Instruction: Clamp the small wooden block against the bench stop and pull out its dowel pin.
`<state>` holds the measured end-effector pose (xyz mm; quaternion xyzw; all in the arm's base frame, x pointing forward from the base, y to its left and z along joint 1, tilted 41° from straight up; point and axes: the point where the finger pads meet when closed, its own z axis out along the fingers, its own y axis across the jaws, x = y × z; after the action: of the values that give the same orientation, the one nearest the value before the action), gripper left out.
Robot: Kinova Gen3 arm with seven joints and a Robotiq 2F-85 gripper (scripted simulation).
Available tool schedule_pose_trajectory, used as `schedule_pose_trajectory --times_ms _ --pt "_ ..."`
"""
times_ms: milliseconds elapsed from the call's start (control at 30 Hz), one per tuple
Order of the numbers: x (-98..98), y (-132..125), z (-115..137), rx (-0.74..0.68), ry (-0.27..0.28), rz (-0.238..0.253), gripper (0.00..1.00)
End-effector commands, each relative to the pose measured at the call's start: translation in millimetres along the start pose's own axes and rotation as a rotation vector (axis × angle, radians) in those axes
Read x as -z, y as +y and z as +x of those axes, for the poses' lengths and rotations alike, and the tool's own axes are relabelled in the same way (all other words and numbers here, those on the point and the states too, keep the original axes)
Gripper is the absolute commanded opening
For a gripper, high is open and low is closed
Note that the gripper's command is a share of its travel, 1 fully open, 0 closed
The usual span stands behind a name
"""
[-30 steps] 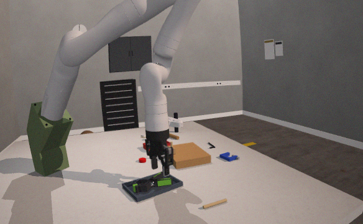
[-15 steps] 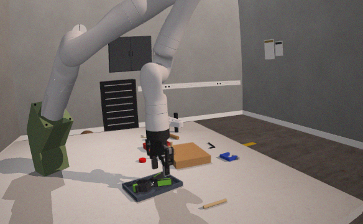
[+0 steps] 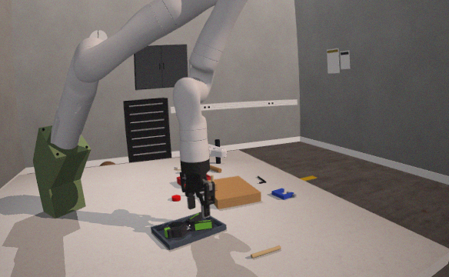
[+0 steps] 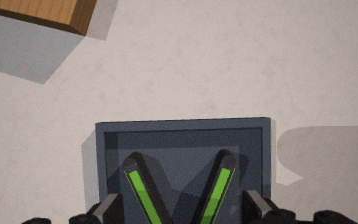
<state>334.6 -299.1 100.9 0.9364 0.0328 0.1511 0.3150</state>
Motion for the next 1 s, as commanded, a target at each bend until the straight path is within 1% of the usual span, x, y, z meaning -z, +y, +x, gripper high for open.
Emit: schedule_pose_trajectory --times_ms 0,967 --pt "0.4 0.3 1.0 0.001 0.0 0.002 0.77" --pt "0.8 -2.1 -3.8 0.001 -0.004 0.004 0.77"
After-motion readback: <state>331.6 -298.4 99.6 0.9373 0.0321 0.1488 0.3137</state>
